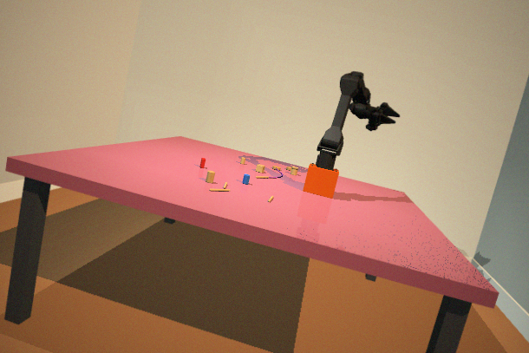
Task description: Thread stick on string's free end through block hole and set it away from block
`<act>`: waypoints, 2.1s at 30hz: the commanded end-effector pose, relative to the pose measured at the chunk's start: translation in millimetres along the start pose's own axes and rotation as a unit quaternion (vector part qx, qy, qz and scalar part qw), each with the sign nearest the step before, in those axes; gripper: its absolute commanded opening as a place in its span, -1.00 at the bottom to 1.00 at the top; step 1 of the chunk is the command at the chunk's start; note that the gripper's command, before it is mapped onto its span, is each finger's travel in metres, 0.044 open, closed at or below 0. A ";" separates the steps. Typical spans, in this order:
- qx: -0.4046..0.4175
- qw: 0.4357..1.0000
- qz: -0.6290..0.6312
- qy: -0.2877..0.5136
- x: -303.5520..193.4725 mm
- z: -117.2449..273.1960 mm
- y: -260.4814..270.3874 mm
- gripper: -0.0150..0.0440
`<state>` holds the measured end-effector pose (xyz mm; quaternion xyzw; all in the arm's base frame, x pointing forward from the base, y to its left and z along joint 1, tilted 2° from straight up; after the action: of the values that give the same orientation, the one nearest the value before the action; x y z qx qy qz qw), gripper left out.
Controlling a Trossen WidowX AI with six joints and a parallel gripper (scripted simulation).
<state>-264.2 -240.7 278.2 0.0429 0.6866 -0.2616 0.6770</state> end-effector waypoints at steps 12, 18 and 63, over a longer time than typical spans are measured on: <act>-0.074 0.979 0.032 -0.187 78.5 97.4 -0.7 1.00; -0.123 0.945 0.064 -0.298 119.8 168.4 17.8 1.00; -0.428 0.430 0.561 -0.563 187.0 433.2 346.8 0.73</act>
<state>257.2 -178.6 19.0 -0.0334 0.0026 0.5372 0.8428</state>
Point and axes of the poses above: the point midway between the two fingers, 35 mm back from their tips, its own z axis back along the fingers, its own y axis across the jaws, x = y × z, the point moved 1 cm from there along z, back along the fingers, and after that the axes turned 10 degrees about z, right-handed, at the moved point
